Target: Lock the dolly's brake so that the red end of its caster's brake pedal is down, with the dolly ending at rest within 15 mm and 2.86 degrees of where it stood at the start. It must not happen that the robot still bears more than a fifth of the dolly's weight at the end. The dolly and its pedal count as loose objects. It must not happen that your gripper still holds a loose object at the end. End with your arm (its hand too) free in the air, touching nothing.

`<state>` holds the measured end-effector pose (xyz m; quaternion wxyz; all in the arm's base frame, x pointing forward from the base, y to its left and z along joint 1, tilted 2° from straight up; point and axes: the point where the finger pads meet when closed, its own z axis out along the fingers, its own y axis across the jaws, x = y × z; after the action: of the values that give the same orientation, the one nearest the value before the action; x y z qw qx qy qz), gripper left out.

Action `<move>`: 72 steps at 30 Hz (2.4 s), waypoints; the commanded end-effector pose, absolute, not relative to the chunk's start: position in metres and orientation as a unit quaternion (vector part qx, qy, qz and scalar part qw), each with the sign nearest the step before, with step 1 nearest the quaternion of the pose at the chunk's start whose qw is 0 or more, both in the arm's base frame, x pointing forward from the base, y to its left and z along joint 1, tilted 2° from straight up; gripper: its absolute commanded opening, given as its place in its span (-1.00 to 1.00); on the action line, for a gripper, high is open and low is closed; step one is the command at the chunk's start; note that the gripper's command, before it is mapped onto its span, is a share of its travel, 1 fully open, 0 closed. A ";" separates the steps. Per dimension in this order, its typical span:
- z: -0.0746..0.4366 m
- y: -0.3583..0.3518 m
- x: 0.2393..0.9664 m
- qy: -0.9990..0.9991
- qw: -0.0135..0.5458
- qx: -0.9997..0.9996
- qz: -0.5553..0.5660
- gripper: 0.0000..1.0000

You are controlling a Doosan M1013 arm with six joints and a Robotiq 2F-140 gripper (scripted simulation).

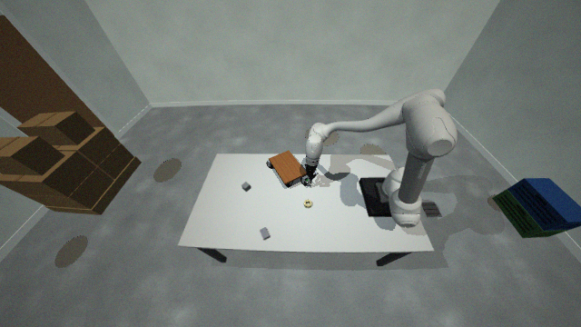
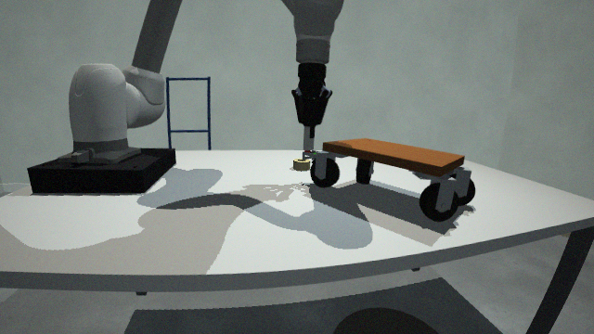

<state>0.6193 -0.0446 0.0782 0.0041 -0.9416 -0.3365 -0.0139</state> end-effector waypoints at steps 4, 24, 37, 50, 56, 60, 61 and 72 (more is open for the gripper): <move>0.078 -0.045 0.619 -0.336 0.004 -0.942 -0.014 -1.00; 0.077 -0.045 0.619 -0.336 0.004 -0.942 -0.014 -1.00; 0.072 -0.044 0.619 -0.336 0.004 -0.942 -0.014 -1.00; 0.067 -0.044 0.620 -0.336 0.004 -0.942 -0.014 -1.00; 0.066 -0.044 0.620 -0.336 0.004 -0.942 -0.014 -1.00; 0.066 -0.044 0.620 -0.336 0.004 -0.942 -0.014 -1.00; 0.066 -0.044 0.620 -0.336 0.004 -0.942 -0.014 -1.00; 0.066 -0.044 0.620 -0.336 0.004 -0.942 -0.014 -1.00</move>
<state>0.6202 -0.0444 0.0665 0.0039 -0.9416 -0.3365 -0.0146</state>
